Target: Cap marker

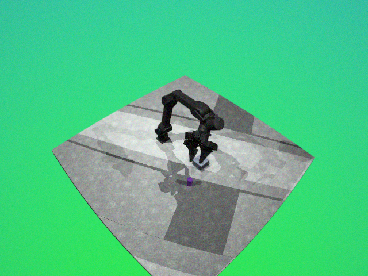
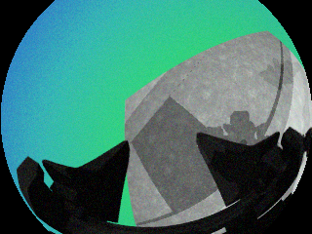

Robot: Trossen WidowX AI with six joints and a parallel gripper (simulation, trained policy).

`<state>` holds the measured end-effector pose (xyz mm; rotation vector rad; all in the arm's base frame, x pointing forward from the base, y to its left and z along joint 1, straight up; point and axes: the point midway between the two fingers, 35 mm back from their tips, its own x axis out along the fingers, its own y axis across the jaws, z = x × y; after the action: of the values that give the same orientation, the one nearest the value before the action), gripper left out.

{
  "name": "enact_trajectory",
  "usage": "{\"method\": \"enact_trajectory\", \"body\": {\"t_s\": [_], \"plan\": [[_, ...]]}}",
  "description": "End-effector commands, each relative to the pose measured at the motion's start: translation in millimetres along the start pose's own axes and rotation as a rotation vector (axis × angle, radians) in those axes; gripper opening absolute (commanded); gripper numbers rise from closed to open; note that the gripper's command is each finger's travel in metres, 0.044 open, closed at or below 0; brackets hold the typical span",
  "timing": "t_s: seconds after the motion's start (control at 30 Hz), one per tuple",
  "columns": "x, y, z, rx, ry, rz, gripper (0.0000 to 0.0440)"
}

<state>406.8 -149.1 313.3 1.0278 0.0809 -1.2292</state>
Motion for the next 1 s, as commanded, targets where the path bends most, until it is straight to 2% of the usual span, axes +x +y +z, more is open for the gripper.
{"method": "enact_trajectory", "body": {"t_s": [0.0,0.97], "plan": [[6,-6,-9,0.0,0.03,-0.035,0.0327],[38,-59,-52,0.026,0.202,-0.328,0.0327]]}}
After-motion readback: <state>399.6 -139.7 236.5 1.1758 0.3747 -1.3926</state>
